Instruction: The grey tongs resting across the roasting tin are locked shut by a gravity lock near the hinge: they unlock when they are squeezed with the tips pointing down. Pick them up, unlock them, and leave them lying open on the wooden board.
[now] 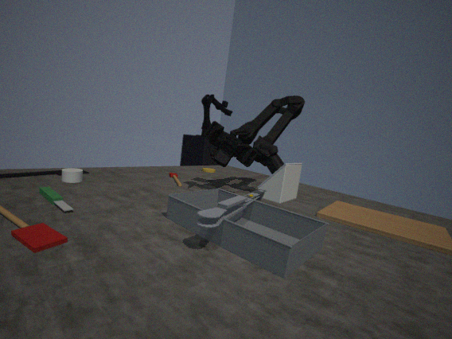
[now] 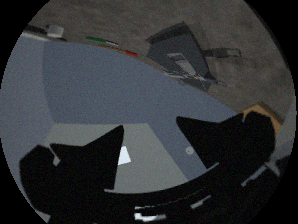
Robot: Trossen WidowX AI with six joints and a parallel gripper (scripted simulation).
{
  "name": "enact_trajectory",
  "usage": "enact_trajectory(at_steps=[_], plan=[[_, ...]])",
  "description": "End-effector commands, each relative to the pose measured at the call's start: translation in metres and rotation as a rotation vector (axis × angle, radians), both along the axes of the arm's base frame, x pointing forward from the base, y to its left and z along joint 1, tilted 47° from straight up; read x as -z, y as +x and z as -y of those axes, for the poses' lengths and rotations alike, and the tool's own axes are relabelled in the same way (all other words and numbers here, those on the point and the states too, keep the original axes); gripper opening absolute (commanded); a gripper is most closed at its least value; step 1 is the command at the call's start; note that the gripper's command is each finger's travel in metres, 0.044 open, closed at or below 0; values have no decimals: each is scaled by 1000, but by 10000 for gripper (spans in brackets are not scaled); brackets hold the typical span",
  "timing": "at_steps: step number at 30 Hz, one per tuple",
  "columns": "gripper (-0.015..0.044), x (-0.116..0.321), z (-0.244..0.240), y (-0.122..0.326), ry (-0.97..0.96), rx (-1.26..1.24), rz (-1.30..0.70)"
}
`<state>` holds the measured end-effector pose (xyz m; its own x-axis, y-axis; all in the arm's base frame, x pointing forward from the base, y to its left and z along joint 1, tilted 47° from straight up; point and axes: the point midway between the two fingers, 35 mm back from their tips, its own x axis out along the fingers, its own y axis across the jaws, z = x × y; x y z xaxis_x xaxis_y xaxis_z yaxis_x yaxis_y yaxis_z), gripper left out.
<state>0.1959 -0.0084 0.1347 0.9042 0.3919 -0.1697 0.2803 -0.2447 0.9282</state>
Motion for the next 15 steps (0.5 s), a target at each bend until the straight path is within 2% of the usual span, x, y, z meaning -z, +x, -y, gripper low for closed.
enact_trajectory(at_steps=[1,5,6,15], plan=[[374,0,0,1,-3,0,-4],[269,-2,3,9,-44,-3,-55],[260,-3,4,12,-67,-8,-79],[260,13,10,55,-388,-159,-341]])
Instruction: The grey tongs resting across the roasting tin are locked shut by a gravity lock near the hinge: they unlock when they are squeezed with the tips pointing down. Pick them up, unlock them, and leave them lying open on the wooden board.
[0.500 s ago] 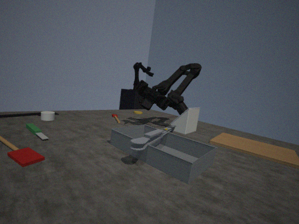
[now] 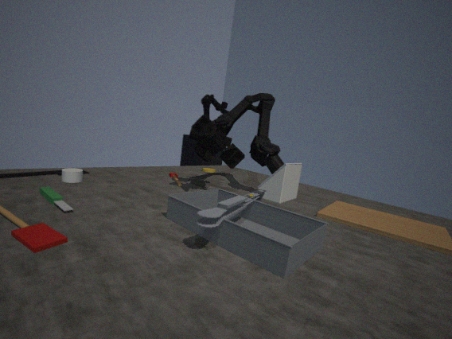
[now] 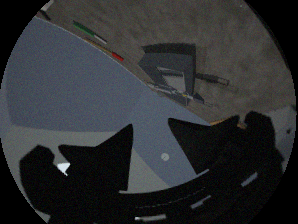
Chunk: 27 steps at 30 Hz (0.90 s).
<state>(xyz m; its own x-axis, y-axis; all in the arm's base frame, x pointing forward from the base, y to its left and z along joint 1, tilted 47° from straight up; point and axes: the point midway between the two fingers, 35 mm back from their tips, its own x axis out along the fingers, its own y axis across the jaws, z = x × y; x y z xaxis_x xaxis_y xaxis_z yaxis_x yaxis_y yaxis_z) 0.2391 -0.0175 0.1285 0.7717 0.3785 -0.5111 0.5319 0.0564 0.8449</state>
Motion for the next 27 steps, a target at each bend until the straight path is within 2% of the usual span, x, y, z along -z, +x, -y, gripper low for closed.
enact_trajectory(at_steps=[1,11,20,25,27], plan=[[260,10,0,16,-135,-89,-108],[260,54,-16,58,-534,-468,-376],[260,108,-43,87,-991,-1015,-611],[260,133,-59,96,-1196,-1305,-713],[260,136,-62,97,-1224,-1346,-726]])
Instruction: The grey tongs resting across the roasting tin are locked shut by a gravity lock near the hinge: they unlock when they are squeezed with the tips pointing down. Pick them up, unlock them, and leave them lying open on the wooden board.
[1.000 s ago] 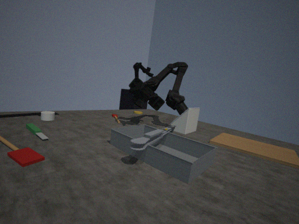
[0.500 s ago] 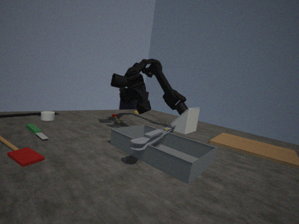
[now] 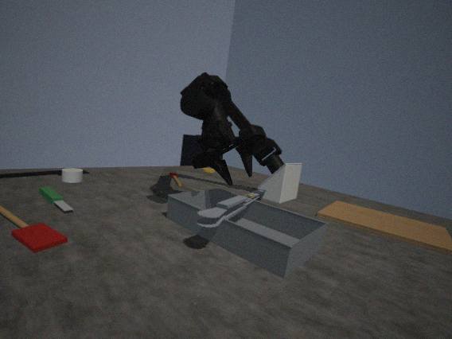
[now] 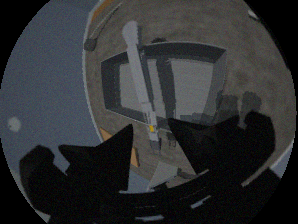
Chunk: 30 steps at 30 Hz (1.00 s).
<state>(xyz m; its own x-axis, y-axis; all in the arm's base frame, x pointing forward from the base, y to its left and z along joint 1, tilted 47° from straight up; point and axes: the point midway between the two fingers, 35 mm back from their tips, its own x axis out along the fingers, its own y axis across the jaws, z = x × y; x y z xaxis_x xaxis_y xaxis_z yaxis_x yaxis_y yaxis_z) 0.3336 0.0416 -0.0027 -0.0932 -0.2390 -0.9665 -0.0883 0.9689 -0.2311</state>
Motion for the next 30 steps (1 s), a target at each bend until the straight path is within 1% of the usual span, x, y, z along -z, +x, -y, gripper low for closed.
enact_trajectory(at_steps=[1,12,30], plan=[[260,5,-2,3,-57,-83,-42],[260,7,-1,3,-55,-76,-46],[260,35,7,1,-56,-76,-46]])
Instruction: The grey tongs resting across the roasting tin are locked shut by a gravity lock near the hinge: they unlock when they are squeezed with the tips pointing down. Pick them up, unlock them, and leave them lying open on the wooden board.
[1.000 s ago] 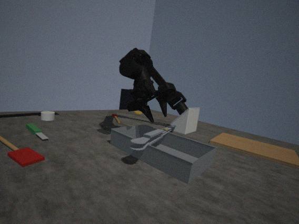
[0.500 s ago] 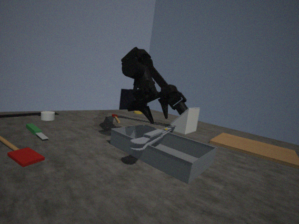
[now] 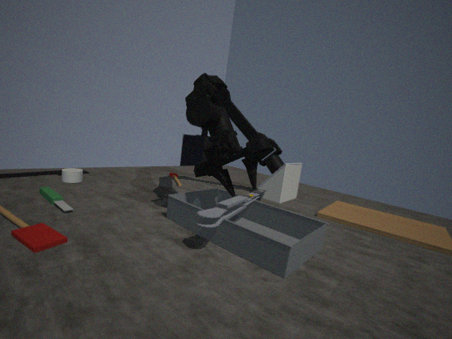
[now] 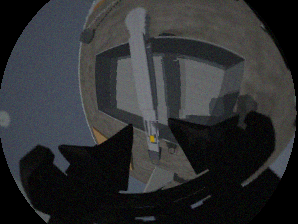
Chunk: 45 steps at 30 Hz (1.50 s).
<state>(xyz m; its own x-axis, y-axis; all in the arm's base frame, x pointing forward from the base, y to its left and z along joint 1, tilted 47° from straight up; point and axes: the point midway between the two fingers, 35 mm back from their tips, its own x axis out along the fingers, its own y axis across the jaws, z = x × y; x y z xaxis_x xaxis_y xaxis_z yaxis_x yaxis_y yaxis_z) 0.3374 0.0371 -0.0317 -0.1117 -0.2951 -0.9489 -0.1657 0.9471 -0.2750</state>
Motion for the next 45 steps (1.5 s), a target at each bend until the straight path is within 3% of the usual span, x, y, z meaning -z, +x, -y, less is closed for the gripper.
enact_trajectory(at_steps=[1,32,38,45], plan=[[260,7,3,-2,-5,-5,-7],[260,52,19,-11,-6,-5,-8],[102,49,17,-8,-1,0,-1],[56,49,17,-8,-1,0,-1]])
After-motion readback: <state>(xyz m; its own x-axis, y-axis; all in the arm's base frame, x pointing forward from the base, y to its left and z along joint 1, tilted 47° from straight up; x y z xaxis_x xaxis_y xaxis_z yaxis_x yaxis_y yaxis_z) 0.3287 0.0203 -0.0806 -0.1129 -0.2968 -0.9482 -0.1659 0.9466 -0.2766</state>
